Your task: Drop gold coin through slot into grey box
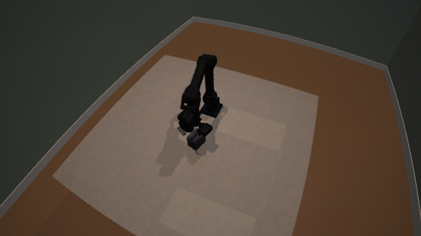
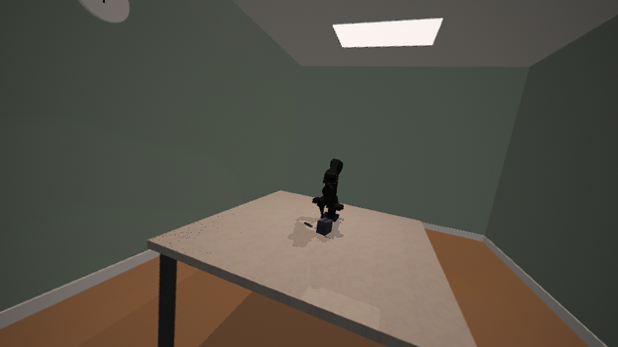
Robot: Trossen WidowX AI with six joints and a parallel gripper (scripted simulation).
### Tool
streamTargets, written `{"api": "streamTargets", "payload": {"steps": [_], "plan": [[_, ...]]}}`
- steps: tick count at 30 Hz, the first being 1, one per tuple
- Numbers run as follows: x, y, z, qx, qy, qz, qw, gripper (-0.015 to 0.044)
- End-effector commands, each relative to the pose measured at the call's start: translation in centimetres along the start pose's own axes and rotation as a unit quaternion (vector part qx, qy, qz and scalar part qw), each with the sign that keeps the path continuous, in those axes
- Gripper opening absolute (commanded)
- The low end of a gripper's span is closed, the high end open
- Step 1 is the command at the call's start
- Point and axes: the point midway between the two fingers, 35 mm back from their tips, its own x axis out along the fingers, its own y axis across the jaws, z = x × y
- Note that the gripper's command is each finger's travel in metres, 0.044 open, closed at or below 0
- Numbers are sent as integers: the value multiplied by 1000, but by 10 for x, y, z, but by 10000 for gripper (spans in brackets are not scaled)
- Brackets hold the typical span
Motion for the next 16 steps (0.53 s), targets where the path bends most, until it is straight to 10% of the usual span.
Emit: {"api": "streamTargets", "payload": {"steps": [1, 5, 16], "plan": [[-11, 1, 2, 1, -5, 2, 1000, 344], [-27, 0, 1, 0, -4, 1, 1000, 440], [-55, -1, -3, 0, -2, 1, 1000, 440]]}}
